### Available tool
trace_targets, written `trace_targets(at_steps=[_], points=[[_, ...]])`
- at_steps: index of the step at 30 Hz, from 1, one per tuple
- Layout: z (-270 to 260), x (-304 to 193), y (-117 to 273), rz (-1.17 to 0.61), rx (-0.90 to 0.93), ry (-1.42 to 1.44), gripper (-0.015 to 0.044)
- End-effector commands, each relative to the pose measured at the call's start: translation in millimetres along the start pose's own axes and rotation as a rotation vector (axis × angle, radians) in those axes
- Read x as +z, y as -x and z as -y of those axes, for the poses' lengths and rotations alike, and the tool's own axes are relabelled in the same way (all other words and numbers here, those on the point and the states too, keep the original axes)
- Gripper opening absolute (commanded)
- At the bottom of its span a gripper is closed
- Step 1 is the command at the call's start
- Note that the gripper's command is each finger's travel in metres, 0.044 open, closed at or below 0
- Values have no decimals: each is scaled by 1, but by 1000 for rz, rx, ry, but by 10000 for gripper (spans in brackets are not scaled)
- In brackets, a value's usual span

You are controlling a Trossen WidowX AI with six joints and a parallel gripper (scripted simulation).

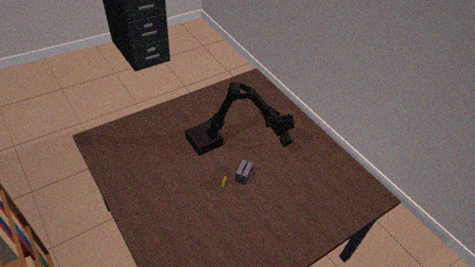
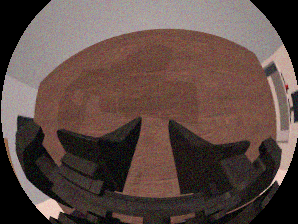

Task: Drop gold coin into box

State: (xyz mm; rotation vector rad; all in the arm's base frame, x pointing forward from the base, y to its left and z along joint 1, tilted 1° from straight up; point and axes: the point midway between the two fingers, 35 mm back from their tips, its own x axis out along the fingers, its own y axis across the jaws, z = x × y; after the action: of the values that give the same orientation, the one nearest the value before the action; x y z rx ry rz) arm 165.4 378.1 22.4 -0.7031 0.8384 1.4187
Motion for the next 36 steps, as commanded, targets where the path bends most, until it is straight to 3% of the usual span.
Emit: trace_targets(at_steps=[1,13,25,32,36], points=[[52,-21,32,-35,-103,-239,161],[164,-150,161,-141,-419,-1146,161],[151,-302,301,-191,-713,-2189,161],[148,-310,309,-192,-728,-2246,161],[151,-328,282,-192,-728,-2246,161]])
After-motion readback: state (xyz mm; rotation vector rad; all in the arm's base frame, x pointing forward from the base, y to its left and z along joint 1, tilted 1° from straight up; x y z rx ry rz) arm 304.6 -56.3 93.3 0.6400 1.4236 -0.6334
